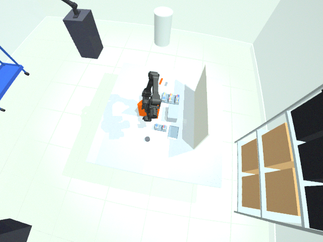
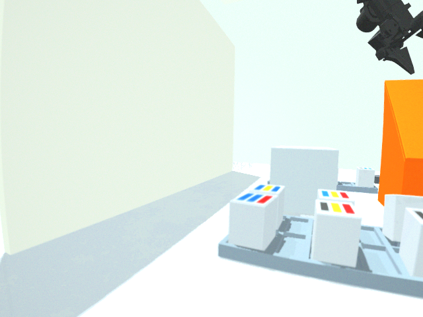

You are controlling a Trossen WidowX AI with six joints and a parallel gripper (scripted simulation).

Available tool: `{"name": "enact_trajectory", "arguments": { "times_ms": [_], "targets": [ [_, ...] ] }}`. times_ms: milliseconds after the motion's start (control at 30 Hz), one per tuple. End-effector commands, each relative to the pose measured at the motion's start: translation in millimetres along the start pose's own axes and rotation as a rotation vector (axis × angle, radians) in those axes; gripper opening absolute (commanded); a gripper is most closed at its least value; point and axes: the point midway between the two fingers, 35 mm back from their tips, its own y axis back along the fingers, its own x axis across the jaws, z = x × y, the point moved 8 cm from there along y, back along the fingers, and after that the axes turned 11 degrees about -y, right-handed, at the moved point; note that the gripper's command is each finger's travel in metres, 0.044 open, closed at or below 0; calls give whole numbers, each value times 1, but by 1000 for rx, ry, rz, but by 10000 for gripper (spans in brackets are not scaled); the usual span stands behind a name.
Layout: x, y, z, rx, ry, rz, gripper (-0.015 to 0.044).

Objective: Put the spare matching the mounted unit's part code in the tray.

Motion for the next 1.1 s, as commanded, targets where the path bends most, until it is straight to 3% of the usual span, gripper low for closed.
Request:
{"name": "enact_trajectory", "arguments": {
  "times_ms": [0,367,667,967,1067],
  "targets": [
    [4,30,54,-97,-99,-87,440],
    [60,79,198,-369,-187,-132,440],
    [144,92,299,-524,-231,62,440],
    [153,92,307,-531,-234,88,440],
    [153,74,320,-534,-235,88,440]
  ]
}}
